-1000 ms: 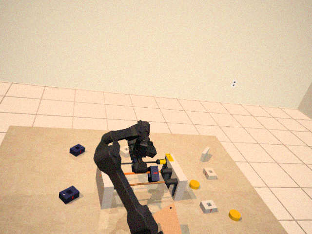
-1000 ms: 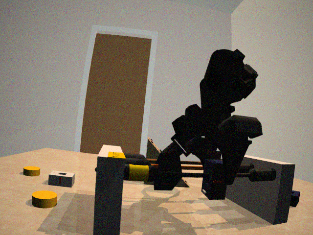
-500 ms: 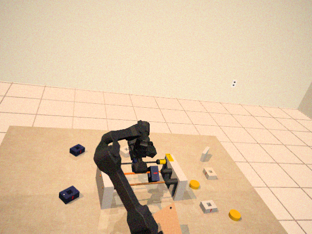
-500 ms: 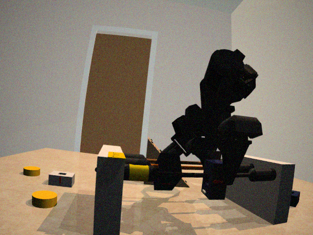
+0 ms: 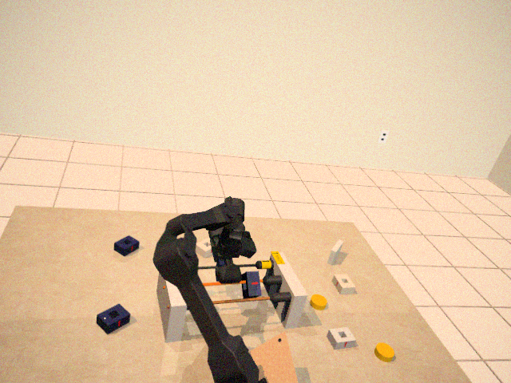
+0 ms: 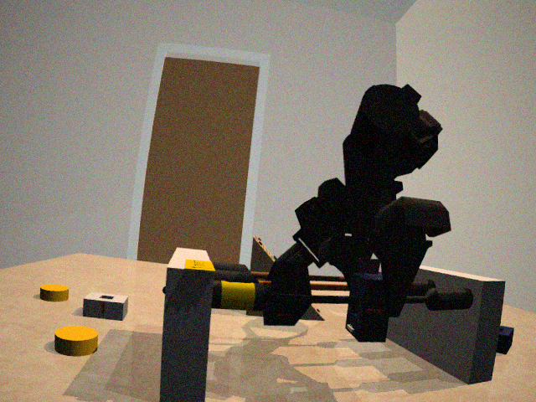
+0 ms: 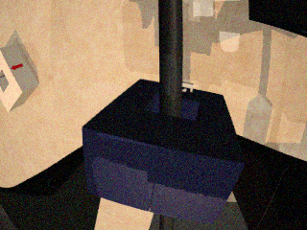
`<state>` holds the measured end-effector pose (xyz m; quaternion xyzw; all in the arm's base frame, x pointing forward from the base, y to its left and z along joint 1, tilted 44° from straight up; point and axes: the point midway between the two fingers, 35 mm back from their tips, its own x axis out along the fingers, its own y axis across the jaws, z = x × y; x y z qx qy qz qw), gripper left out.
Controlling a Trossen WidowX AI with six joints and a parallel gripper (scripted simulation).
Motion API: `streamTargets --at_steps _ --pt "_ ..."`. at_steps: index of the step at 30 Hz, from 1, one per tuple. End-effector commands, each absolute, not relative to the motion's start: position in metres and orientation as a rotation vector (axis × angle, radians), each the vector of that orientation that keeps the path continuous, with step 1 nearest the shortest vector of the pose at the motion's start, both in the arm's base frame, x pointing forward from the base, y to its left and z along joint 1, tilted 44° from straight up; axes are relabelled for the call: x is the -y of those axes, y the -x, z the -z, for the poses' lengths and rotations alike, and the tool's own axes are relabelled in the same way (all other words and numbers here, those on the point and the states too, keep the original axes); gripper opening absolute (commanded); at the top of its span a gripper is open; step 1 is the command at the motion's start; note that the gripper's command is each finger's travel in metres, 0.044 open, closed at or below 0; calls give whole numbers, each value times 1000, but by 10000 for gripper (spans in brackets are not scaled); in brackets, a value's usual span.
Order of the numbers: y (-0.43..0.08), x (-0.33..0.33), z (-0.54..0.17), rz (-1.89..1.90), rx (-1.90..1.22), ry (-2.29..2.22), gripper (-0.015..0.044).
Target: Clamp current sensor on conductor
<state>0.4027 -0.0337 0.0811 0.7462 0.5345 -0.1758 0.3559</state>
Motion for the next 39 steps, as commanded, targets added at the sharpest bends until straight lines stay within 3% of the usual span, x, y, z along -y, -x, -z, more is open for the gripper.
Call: streamTargets --at_steps 1,33,39 --pt "-403 34 -81 454 -1381 -1927 252" --pt "-403 34 -81 454 -1381 -1927 252" --pt "-403 34 -81 454 -1380 -1927 212"
